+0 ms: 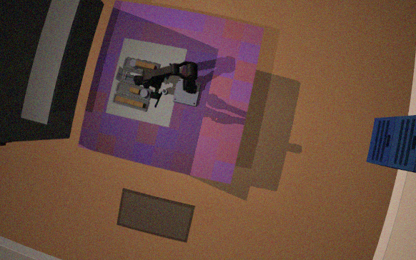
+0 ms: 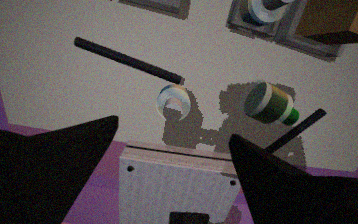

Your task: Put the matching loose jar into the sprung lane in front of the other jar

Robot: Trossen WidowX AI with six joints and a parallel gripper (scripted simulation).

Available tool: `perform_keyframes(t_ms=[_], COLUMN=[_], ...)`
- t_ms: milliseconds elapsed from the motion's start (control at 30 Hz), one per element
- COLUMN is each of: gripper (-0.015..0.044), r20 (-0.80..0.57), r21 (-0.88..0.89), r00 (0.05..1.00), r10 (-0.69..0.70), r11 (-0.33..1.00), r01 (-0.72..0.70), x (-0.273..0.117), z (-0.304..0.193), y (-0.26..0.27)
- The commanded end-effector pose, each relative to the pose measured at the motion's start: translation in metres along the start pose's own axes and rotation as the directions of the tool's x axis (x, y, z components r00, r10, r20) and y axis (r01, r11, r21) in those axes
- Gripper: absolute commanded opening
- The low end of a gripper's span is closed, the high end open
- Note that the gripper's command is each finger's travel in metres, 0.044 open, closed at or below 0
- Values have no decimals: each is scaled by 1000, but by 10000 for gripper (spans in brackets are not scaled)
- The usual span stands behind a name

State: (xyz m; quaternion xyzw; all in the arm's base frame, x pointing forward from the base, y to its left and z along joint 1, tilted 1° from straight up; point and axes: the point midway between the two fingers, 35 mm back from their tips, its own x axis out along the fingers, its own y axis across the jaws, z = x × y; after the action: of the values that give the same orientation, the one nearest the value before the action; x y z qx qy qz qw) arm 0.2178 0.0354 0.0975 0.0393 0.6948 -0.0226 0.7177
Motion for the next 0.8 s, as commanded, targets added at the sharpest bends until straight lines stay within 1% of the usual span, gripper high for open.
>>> perform_keyframes(t_ms=[0, 67, 233, 433, 533, 767], gripper=[440, 440, 440, 440, 440, 440], r20=[-27, -27, -27, -27, -27, -27], r21=[0, -2, -1, 0, 0, 0], r00=[1000, 1000, 1000, 1000, 1000, 1000], r10=[-3, -3, -3, -3, -3, -3], r11=[1000, 1000, 1000, 1000, 1000, 1000], r01=[3, 3, 3, 3, 3, 3], x=[2, 7, 37, 39, 52, 59], z=[-5, -5, -5, -4, -4, -4], y=[3, 3, 3, 3, 3, 3])
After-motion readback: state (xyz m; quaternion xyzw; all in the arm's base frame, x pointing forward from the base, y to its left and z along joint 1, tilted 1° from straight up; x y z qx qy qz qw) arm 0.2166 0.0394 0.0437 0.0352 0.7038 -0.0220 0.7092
